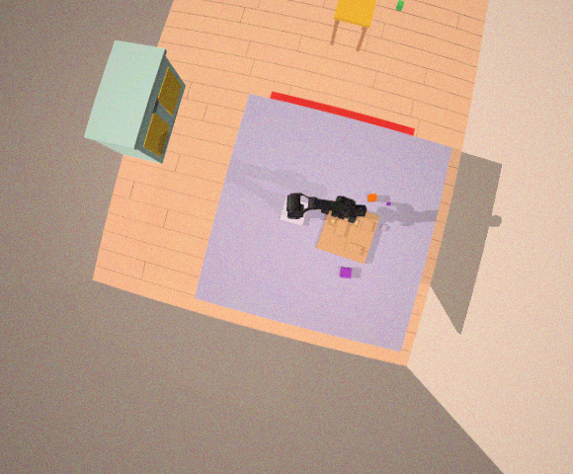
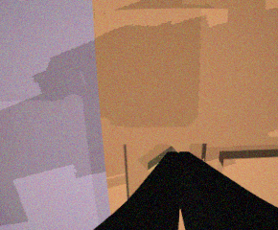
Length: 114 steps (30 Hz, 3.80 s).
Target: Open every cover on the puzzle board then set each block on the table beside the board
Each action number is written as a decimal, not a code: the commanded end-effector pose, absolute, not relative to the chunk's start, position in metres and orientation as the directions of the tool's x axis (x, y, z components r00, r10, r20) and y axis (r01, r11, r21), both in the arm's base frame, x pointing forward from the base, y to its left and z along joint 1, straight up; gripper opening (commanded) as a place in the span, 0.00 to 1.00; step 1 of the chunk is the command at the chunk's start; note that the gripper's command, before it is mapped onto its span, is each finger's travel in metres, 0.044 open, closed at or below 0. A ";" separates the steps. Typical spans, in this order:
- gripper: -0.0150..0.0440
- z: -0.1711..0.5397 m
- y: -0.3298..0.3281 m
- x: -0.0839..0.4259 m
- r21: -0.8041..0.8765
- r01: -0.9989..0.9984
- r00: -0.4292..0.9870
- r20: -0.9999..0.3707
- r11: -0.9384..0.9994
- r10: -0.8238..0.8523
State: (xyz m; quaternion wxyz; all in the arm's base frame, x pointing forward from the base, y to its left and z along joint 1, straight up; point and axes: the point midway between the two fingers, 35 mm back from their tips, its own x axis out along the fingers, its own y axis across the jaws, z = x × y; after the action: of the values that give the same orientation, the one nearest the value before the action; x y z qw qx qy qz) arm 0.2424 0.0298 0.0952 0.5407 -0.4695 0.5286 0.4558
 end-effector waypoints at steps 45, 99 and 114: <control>0.25 0.111 -0.019 0.328 -0.034 -0.989 0.034 -0.999 0.145 -0.002; 0.25 0.060 -0.018 0.330 -0.034 -0.989 0.034 -0.999 0.145 -0.002; 0.25 0.053 -0.016 0.324 -0.033 -0.989 0.033 -0.999 0.145 -0.002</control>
State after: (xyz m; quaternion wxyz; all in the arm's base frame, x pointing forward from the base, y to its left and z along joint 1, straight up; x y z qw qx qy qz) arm 0.3288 -0.0182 0.0546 0.5425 -0.4736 0.5263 0.4520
